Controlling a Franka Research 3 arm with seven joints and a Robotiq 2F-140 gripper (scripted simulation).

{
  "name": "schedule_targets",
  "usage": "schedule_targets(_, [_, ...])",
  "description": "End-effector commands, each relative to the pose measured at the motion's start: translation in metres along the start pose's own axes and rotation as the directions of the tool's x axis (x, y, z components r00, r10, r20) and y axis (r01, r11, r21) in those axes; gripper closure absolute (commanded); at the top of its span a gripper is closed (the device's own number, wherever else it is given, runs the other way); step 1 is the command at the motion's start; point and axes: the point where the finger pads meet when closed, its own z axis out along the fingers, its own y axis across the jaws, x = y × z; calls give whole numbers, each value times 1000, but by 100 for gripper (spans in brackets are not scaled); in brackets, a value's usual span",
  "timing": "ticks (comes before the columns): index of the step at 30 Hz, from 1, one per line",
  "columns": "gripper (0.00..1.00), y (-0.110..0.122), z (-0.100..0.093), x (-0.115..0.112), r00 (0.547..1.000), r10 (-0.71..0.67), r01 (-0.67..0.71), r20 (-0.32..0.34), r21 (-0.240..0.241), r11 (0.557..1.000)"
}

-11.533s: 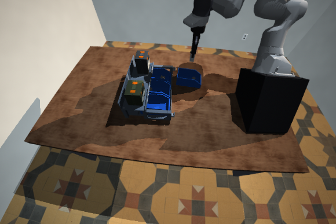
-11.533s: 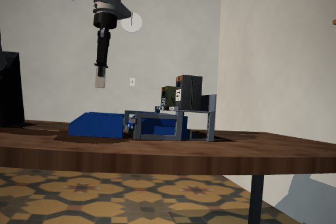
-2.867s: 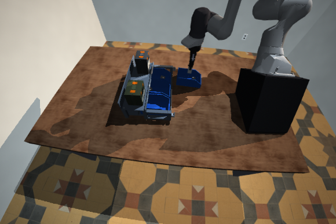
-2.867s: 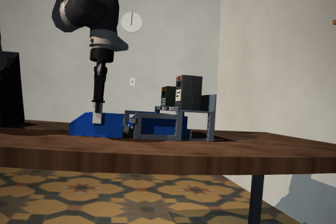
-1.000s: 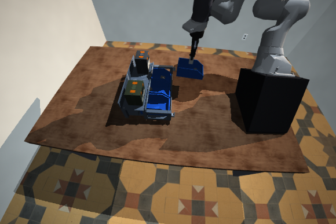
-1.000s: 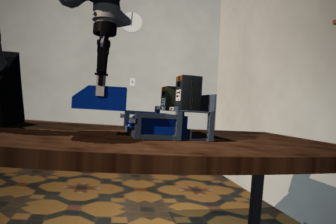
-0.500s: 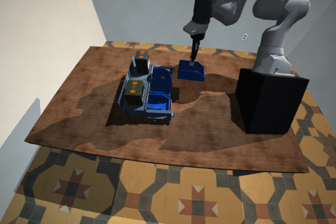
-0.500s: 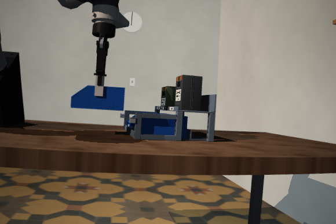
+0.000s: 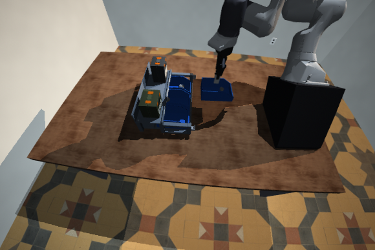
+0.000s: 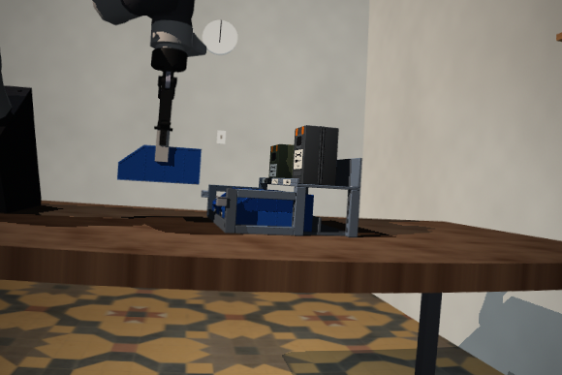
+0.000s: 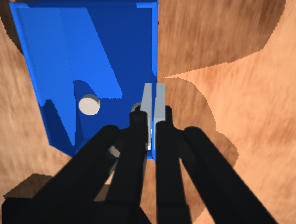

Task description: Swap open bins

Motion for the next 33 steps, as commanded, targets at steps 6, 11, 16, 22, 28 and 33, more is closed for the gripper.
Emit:
schedule_targets(6, [100, -5, 0, 4, 1000, 21, -21, -1, 8, 1000])
schedule_targets(11, [100, -5, 0, 4, 1000, 21, -21, -1, 8, 1000])
schedule_targets(16, [100, -5, 0, 5, 1000, 21, -21, -1, 8, 1000])
schedule_targets(22, [100, -6, -1, 8, 1000, 21, -21, -1, 8, 1000])
schedule_targets(28, [100, -7, -1, 9, 1000, 21, -21, -1, 8, 1000])
schedule_targets(33, [100, -7, -1, 9, 1000, 21, -21, -1, 8, 1000])
